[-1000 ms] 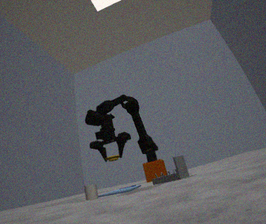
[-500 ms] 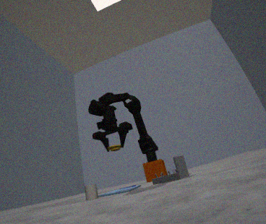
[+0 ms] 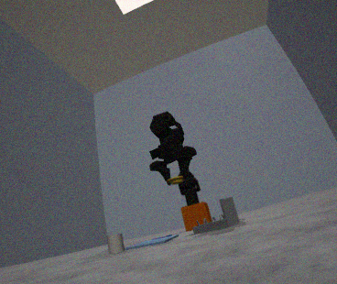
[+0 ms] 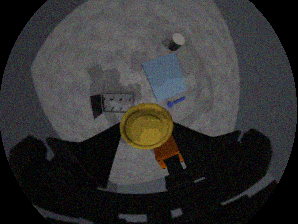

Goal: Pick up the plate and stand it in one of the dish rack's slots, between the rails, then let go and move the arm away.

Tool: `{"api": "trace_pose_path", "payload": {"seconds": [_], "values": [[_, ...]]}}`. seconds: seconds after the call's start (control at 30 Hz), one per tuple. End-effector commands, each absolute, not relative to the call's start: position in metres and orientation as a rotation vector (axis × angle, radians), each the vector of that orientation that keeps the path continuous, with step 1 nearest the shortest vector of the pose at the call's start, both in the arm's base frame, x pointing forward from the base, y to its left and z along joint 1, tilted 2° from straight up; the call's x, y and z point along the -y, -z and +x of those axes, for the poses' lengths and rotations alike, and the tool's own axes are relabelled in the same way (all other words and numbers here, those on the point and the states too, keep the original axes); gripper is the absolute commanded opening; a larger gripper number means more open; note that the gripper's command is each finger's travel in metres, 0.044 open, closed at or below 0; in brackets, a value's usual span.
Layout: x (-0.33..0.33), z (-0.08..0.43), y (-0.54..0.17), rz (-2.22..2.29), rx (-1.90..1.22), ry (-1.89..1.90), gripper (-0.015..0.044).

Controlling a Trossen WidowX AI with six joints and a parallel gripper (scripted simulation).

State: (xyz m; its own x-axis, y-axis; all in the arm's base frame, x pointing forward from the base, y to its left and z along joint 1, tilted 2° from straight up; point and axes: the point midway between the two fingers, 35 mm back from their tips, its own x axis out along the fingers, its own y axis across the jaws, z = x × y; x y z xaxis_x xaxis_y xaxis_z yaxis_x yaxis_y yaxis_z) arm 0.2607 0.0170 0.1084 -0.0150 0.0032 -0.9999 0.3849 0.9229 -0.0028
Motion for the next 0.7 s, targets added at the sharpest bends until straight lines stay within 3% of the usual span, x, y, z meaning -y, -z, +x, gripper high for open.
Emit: {"api": "trace_pose_path", "payload": {"seconds": [0.0,0.67], "values": [[-0.025,0.255,-0.108,0.352,-1.558,0.346,0.0000],[-0.040,0.294,-0.044,0.381,-1.484,-0.087,0.0000]]}}
